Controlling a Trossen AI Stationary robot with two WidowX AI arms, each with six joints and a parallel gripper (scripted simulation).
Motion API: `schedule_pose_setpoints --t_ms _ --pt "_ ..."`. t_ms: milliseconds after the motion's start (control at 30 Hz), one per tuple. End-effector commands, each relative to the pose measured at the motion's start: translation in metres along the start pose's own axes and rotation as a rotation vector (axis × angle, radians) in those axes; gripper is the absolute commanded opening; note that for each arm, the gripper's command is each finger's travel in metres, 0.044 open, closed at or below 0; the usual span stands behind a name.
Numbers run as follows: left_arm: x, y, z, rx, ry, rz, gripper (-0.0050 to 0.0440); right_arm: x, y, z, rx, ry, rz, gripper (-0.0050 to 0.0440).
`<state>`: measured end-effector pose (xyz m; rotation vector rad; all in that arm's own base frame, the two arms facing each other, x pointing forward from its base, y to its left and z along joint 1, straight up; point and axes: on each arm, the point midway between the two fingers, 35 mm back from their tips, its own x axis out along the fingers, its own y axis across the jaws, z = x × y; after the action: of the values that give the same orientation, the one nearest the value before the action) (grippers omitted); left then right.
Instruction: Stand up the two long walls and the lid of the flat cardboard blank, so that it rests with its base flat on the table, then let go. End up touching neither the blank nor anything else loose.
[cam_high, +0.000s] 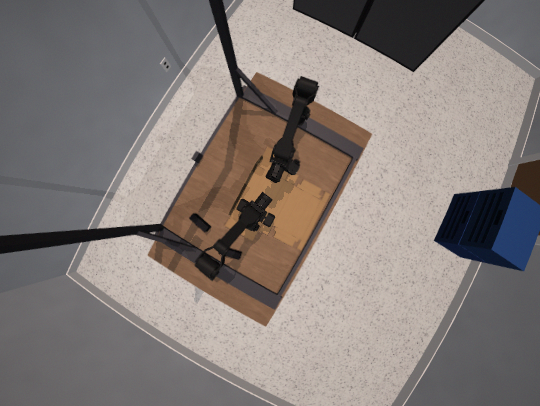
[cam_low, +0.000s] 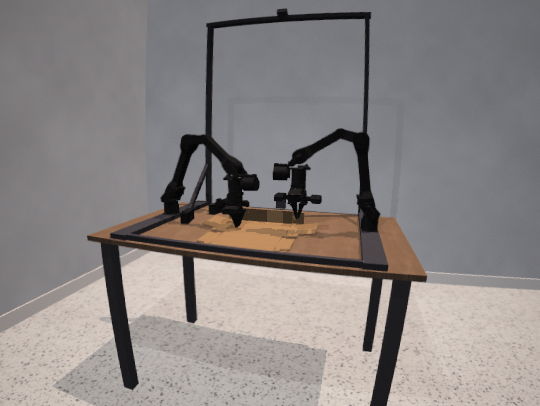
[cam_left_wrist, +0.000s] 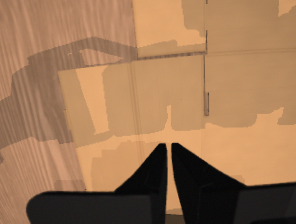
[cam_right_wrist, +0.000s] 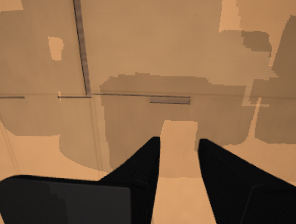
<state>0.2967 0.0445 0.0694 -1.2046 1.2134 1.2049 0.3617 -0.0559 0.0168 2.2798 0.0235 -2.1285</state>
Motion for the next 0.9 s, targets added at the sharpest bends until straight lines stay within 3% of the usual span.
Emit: schedule_pose_setpoints --t_ms 0,233,300,367,467,867 --pt "-0.005 -0.004 0.002 0.03 -0.004 -0.022 0.0068 -0.005 0.003 -0.002 -0.045 0.012 0.005 0.0168" --pt "-0.004 -0.009 0.013 0.264 -0.007 -0.022 0.0236 -0.011 0.015 0.001 -0.471 0.003 0.007 0.0336" --pt "-0.003 -0.01 0.015 0.32 -0.008 -0.021 0.0284 -0.013 0.018 0.002 -0.582 0.0 0.006 0.0349" --pt "-0.003 -0.01 0.015 0.32 -0.008 -0.021 0.0284 -0.013 0.018 0.002 -0.582 0.0 0.006 0.0349" --pt "-0.003 -0.014 0.021 0.45 -0.01 -0.021 0.0349 -0.017 0.024 0.005 -0.806 -0.005 0.004 0.0349" --pt "-0.001 -0.023 0.037 0.778 -0.013 -0.019 0.0349 -0.026 0.038 0.015 -1.476 -0.016 -0.007 0.0349"
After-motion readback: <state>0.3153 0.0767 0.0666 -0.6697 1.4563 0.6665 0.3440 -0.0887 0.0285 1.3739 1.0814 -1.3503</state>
